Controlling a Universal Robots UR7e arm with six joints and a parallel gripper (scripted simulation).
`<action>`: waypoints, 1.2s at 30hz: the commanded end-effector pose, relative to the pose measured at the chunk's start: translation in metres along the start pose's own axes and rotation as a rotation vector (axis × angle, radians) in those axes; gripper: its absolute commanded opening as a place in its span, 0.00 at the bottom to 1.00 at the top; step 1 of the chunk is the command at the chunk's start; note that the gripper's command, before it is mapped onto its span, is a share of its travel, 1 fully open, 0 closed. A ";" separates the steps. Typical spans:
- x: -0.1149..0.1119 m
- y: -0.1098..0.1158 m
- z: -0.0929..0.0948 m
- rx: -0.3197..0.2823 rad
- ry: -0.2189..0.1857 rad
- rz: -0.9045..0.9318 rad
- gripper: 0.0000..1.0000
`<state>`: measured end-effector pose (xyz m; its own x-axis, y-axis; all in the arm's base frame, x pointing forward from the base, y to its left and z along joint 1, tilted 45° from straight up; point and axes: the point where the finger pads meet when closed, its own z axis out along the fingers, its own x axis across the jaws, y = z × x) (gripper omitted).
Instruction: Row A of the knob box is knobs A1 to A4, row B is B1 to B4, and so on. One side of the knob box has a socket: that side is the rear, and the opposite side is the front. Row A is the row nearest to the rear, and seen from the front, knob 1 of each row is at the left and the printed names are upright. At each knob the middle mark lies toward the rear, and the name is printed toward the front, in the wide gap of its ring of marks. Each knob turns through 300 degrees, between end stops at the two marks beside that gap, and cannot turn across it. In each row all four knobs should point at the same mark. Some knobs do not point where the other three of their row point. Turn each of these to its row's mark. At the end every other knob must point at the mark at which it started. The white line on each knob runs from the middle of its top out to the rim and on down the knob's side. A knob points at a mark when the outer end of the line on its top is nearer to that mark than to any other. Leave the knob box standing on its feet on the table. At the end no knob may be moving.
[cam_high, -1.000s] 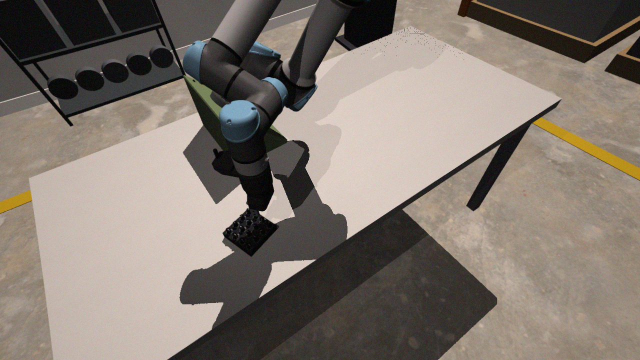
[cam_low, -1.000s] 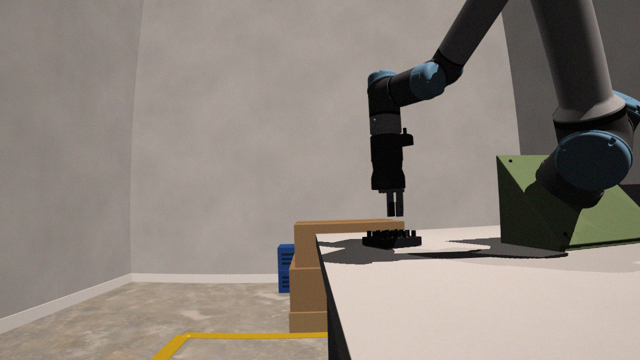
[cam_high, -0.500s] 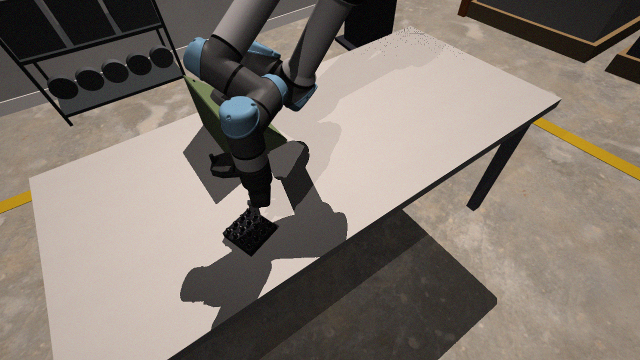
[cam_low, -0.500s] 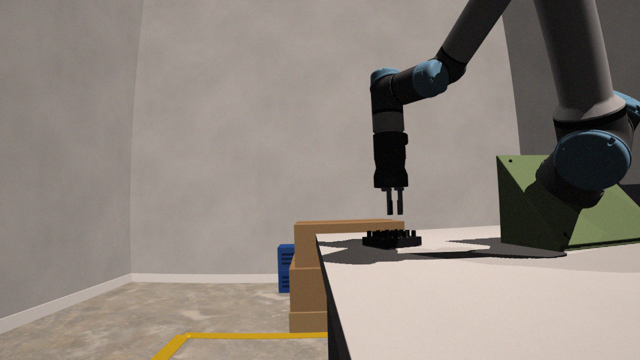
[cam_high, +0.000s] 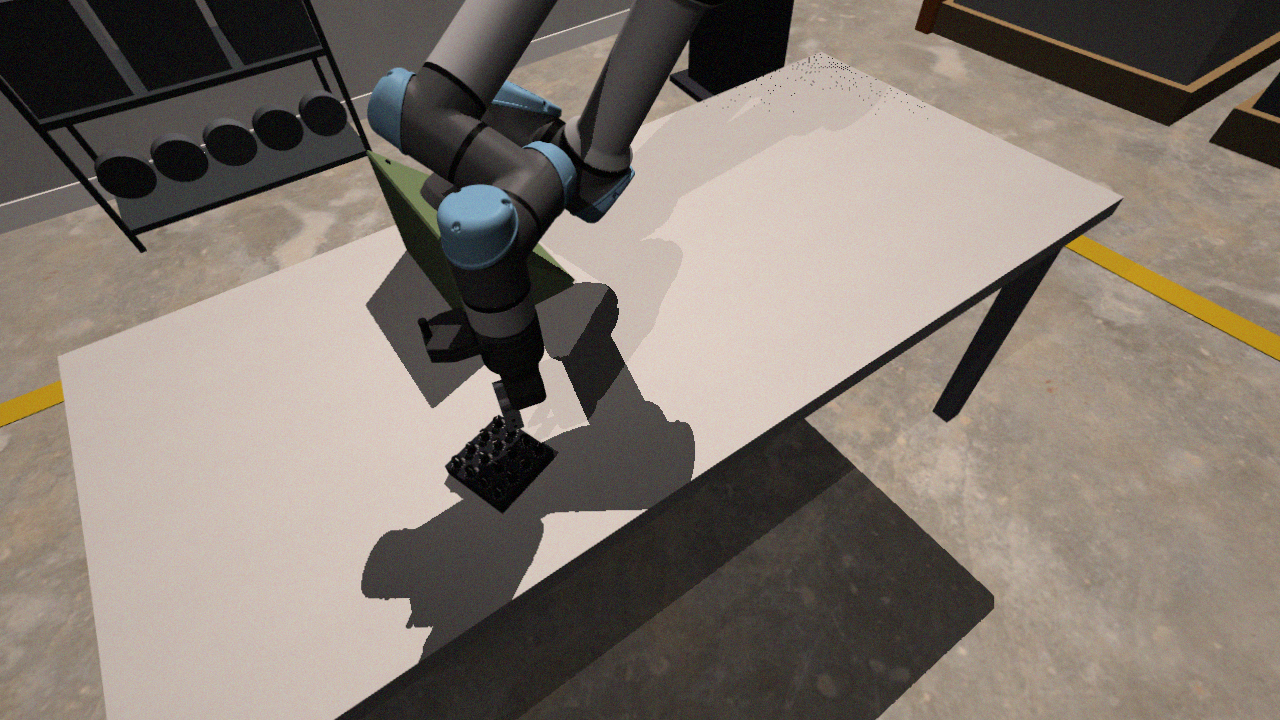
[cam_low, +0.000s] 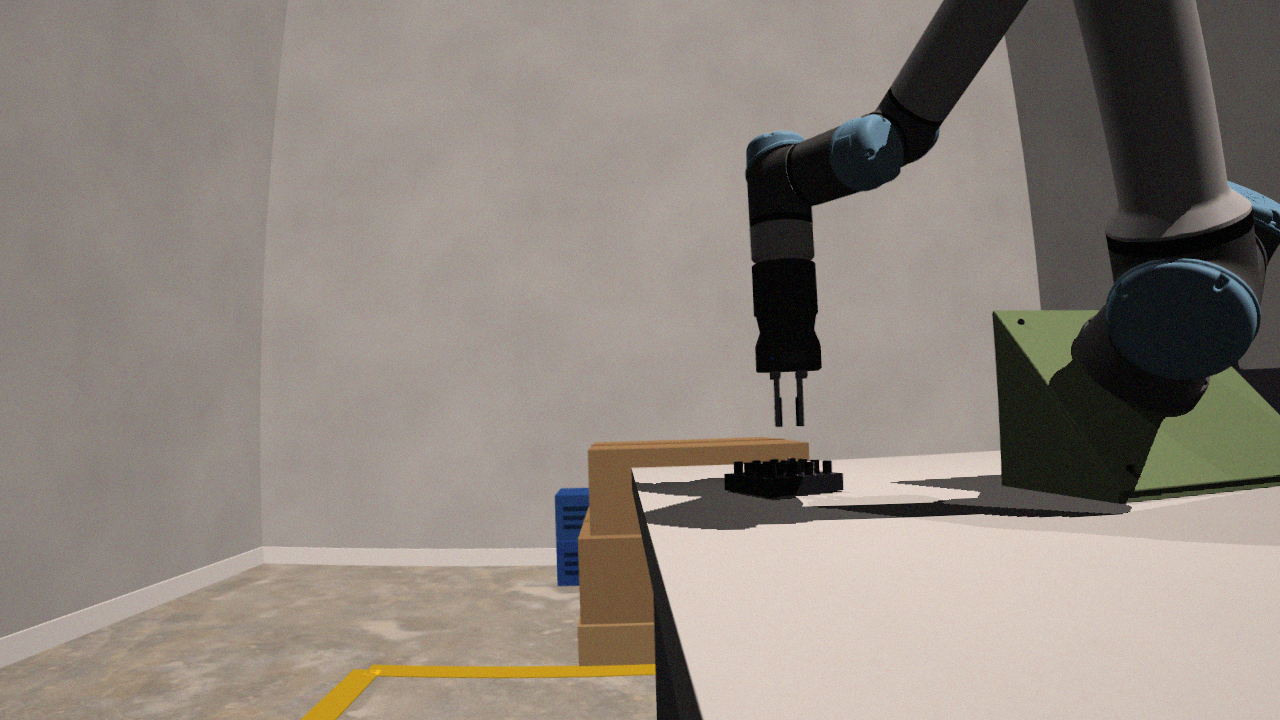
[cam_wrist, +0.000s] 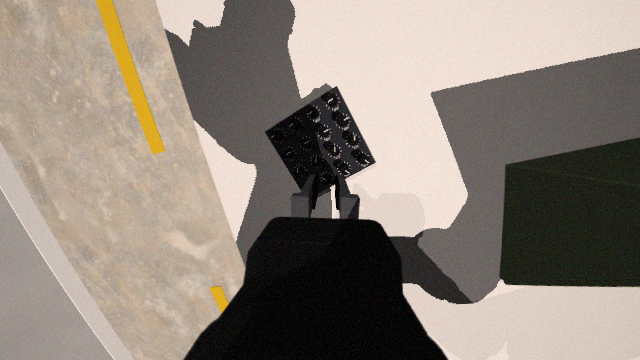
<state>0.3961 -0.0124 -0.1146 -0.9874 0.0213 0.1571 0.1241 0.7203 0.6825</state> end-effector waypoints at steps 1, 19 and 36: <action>0.001 0.000 -0.001 -0.008 0.000 -0.130 0.46; 0.000 0.005 -0.005 -0.008 -0.001 -0.493 0.46; -0.001 0.007 -0.006 -0.008 -0.001 -0.573 0.46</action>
<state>0.3993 -0.0117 -0.1063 -0.8996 -0.3676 -0.2358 -0.4254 0.6149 0.6641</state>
